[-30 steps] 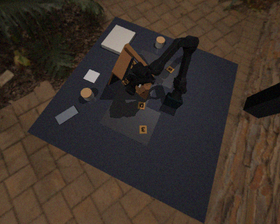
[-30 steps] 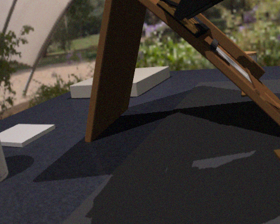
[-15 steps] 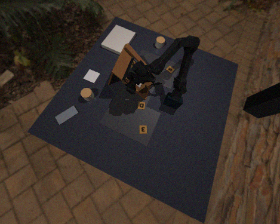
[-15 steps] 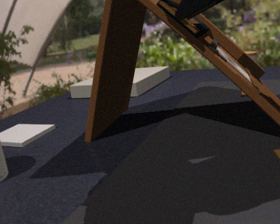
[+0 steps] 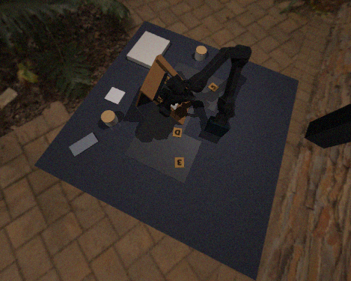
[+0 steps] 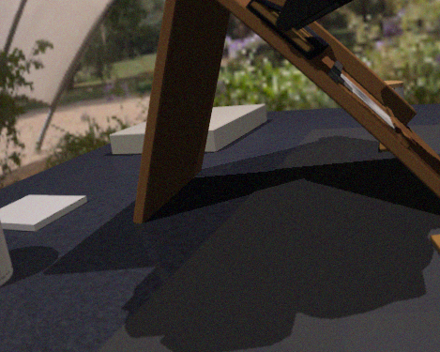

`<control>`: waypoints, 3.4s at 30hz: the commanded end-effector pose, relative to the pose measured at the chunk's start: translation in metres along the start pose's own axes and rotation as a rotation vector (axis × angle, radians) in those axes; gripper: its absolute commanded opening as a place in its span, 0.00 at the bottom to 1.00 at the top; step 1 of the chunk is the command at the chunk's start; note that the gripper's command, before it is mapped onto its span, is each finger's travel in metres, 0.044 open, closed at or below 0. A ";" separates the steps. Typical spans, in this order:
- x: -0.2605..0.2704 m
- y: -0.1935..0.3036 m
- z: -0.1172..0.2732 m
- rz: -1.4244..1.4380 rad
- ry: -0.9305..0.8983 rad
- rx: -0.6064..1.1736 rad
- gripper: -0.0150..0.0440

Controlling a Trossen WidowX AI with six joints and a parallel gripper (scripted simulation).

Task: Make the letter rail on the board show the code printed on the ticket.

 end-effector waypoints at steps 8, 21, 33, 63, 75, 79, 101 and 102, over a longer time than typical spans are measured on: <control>-0.005 0.001 0.000 0.004 -0.002 -0.003 0.25; -0.013 0.001 0.000 0.004 -0.002 -0.002 0.25; -0.021 0.001 0.000 0.004 -0.002 -0.002 0.25; -0.019 0.001 0.018 0.005 -0.003 -0.002 0.75; -0.019 0.002 0.025 0.005 -0.003 -0.001 0.75; -0.019 0.003 0.027 0.005 -0.003 -0.001 0.75; -0.019 0.002 0.040 0.005 -0.004 0.000 0.75; -0.019 0.002 0.040 0.005 -0.004 0.000 0.75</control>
Point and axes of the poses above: the point midway between the two fingers, 35 mm back from their tips, its own z axis back along the fingers, its own x axis across the jaws, y = z × x, the point moved 6 cm from there along z, back along the fingers, and after that the axes turned 5 degrees about z, right-handed, at the moved point
